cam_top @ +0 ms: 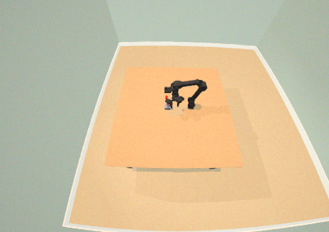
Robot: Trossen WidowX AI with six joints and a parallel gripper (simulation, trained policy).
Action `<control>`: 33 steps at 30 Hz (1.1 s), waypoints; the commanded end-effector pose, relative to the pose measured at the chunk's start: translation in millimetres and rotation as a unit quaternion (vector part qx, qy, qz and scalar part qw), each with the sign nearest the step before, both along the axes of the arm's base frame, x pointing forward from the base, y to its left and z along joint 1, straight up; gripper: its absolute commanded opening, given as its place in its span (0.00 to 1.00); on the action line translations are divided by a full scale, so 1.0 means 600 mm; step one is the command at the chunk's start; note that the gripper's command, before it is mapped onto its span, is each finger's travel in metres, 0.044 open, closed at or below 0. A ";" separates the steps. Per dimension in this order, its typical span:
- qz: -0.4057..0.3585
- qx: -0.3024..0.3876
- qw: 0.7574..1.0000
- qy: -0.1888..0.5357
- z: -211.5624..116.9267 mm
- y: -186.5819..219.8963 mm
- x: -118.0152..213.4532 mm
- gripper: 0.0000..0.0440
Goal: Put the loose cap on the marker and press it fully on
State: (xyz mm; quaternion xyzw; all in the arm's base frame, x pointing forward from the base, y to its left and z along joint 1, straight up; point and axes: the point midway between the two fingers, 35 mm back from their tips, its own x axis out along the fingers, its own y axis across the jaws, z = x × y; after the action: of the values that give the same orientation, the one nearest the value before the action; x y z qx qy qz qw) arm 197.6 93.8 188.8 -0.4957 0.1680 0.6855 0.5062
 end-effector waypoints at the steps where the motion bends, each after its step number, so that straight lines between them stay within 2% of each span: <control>1: -0.008 -0.012 1.000 -0.007 0.001 -0.020 0.014 0.75; 33: -0.056 -0.098 0.994 -0.009 -0.025 -0.174 0.080 0.75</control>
State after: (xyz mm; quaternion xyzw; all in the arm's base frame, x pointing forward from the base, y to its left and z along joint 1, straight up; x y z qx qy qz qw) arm 242.2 -0.1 174.5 -0.5341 0.2496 0.6353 0.4987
